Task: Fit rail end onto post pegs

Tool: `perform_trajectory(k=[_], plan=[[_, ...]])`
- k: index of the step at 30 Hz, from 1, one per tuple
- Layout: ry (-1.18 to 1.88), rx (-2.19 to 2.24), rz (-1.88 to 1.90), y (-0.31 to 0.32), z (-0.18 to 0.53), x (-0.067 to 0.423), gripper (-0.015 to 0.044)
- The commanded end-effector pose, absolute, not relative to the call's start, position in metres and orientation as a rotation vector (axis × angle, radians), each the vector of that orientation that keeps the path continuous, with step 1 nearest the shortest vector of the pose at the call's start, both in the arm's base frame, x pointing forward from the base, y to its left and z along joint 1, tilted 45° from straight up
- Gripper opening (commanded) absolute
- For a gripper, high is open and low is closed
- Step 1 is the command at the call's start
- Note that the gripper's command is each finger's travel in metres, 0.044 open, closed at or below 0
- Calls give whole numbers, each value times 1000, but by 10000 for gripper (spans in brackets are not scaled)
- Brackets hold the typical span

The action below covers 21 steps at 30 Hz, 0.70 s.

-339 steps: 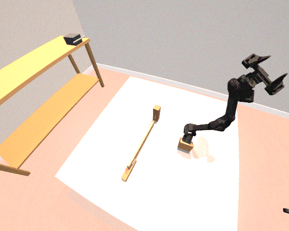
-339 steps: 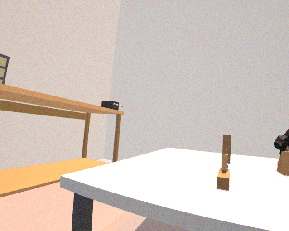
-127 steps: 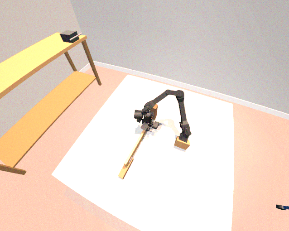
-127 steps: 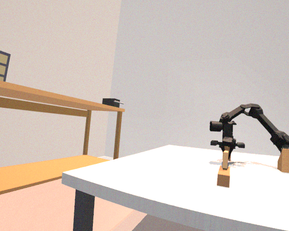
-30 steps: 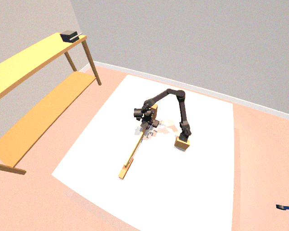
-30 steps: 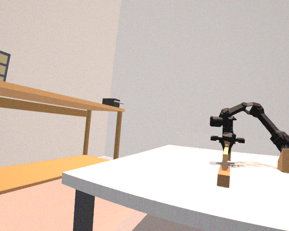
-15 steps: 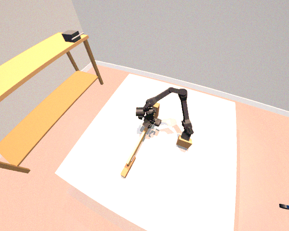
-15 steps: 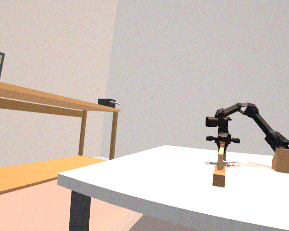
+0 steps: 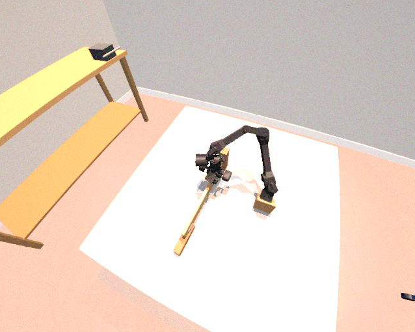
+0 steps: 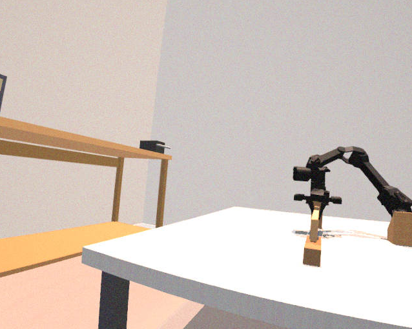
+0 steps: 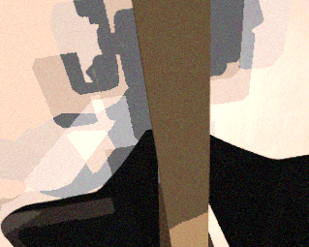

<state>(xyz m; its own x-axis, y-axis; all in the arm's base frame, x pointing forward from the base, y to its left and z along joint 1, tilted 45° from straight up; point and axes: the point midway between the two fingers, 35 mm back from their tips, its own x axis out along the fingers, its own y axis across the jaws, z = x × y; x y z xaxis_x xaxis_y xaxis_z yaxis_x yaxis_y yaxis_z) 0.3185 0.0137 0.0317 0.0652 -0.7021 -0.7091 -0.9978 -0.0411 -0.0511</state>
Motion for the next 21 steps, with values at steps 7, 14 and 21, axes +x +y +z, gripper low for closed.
perform_trajectory(k=[7, 14, 21], plan=[[1685, -1806, 704, 13, 35, 319, 0], [1685, -1806, 704, 12, 37, 319, 0], [1685, -1806, 704, 11, 39, 319, 0]])
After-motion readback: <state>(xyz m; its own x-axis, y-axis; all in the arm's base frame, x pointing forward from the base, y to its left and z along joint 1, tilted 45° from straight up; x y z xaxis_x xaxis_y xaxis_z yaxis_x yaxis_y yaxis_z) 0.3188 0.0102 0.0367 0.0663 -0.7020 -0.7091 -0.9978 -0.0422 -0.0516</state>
